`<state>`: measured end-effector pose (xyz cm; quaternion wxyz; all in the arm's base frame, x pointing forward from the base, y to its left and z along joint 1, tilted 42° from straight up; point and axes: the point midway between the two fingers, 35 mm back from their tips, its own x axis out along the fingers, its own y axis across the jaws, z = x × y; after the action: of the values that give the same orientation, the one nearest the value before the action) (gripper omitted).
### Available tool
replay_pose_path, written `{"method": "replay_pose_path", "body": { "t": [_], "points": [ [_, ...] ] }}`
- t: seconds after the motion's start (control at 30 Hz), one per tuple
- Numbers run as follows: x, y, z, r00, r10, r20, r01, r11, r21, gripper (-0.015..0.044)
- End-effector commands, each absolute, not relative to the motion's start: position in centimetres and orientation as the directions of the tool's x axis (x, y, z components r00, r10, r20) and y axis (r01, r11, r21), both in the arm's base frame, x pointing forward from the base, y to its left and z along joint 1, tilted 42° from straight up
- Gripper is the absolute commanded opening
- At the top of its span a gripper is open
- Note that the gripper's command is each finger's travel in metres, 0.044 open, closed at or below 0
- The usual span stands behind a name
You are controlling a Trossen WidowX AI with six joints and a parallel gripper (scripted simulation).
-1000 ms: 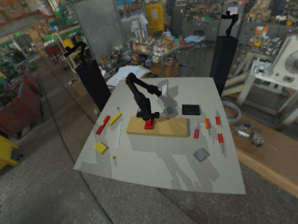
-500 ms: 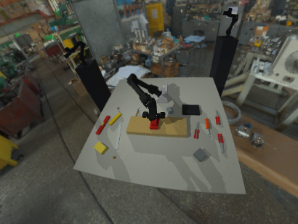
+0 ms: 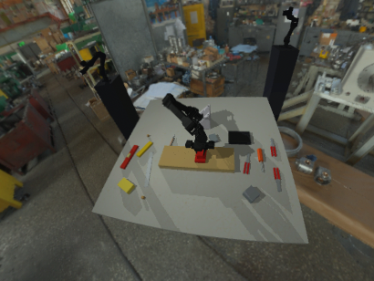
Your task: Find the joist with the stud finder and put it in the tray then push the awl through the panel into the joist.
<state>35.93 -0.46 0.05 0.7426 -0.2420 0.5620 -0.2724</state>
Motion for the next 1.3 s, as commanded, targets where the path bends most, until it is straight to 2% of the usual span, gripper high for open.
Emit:
{"method": "replay_pose_path", "body": {
  "t": [0.0, 1.27],
  "points": [
    [36.1, 0.5, -0.8, 0.220, -0.674, -0.705, 0.132, 0.737, -0.663, 0.0000],
    [37.7, 9.4, -8.6, 0.221, -0.669, -0.709, 0.134, 0.741, -0.658, 0.0000]
  ]
}}
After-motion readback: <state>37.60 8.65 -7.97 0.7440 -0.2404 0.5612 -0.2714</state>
